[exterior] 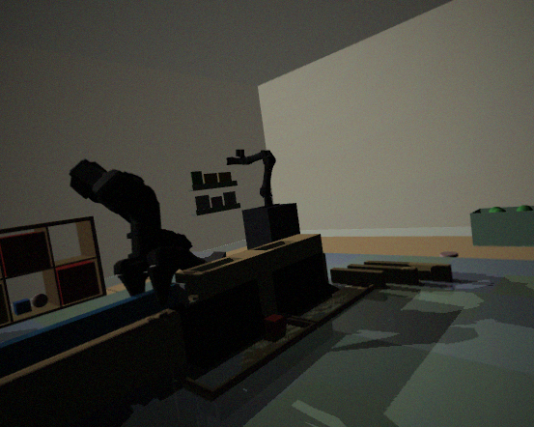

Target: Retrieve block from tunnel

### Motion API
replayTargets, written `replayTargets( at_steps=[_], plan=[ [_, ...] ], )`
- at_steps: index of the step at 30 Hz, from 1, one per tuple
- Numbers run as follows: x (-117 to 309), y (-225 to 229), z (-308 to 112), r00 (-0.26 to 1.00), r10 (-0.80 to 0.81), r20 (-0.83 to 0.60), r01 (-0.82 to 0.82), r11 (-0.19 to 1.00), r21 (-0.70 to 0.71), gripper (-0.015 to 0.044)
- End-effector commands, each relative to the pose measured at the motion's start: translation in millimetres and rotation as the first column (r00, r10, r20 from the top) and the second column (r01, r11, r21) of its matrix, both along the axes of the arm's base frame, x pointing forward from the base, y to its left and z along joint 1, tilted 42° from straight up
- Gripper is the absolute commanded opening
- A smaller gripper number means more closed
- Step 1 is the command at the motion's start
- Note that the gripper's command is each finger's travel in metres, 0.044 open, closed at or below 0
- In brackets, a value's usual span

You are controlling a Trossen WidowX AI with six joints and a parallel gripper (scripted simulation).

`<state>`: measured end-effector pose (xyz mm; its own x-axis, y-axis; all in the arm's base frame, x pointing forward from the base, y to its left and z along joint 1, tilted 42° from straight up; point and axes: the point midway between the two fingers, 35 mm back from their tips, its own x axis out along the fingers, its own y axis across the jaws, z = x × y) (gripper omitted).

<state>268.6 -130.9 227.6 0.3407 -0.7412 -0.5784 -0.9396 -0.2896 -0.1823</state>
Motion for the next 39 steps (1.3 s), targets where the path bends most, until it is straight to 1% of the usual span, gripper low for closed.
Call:
replayTargets(
  at_steps=[1,12,15,16,36,37,39],
  plan=[
    [0,0,1,1.000,-0.001,0.002,0.001,1.000,0.000,0.0335],
    [0,0,1,1.000,-0.001,0.002,0.001,1.000,0.000,0.0046],
    [0,0,1,1.000,-0.001,0.002,0.001,1.000,0.000,0.0026],
    [0,0,1,1.000,-0.001,0.002,0.001,1.000,0.000,0.0000],
    [5,-44,35,1.000,0.004,-0.004,-0.004,1.000,-0.002,0.0000],
    [4,-27,25,0.999,0.032,-0.020,-0.032,0.999,0.008,0.0026],
    [4,-27,25,0.999,0.032,-0.020,-0.032,0.999,0.008,0.0079]
  ],
)
